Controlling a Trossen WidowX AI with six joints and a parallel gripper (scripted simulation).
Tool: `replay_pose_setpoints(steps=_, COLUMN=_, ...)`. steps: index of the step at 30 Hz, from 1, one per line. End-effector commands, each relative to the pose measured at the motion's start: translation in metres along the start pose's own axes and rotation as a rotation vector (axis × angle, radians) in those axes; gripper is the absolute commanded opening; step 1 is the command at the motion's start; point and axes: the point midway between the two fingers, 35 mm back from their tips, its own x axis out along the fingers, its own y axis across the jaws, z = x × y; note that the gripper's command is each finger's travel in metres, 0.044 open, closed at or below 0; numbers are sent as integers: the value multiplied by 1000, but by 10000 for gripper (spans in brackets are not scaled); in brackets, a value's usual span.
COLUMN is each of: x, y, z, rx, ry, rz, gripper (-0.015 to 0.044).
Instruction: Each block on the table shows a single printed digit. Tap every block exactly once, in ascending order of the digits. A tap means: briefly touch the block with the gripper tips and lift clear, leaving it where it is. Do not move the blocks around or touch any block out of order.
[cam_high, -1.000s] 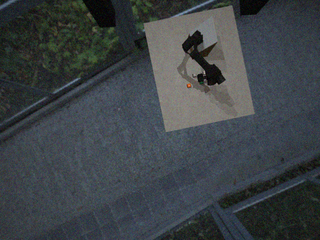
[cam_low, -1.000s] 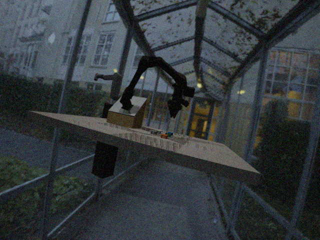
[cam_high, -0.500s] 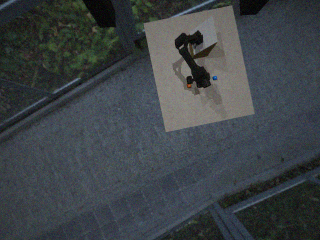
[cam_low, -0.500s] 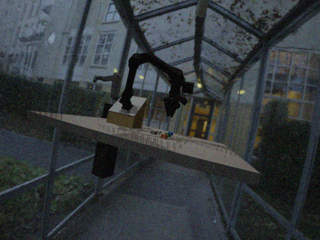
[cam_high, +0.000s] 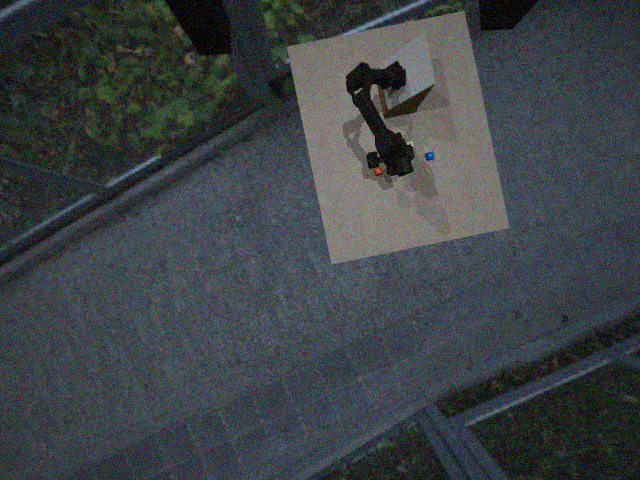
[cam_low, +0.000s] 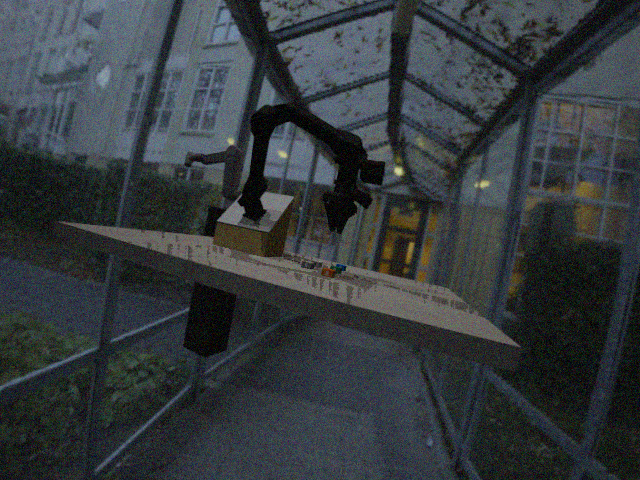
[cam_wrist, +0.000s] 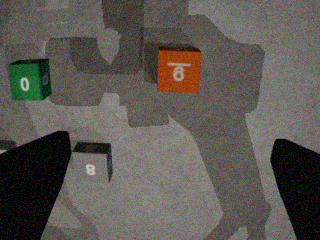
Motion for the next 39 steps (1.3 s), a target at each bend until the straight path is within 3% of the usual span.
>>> replay_pose_setpoints(steps=1, x=0, y=-1, z=-1, rx=-8, ry=1, rz=-5, gripper=400)
replay_pose_setpoints(steps=8, x=0, y=2, z=0, rx=-9, ry=1, rz=-3, gripper=400)
replay_pose_setpoints(steps=15, x=0, y=111, z=4, rx=-11, ry=3, rz=4, gripper=400)
replay_pose_setpoints(steps=23, x=0, y=116, z=4, rx=-7, ry=1, rz=0, gripper=400)
replay_pose_setpoints(steps=25, x=14, y=117, z=5, rx=-7, ry=0, rz=2, gripper=348)
replay_pose_setpoints(steps=29, x=78, y=116, z=4, rx=-7, ry=0, rz=-2, gripper=242)
replay_pose_setpoints(steps=37, x=81, y=116, z=4, rx=-7, ry=1, rz=-3, gripper=32)
replay_pose_setpoints(steps=39, x=81, y=116, z=4, rx=-7, ry=1, rz=-3, gripper=20)
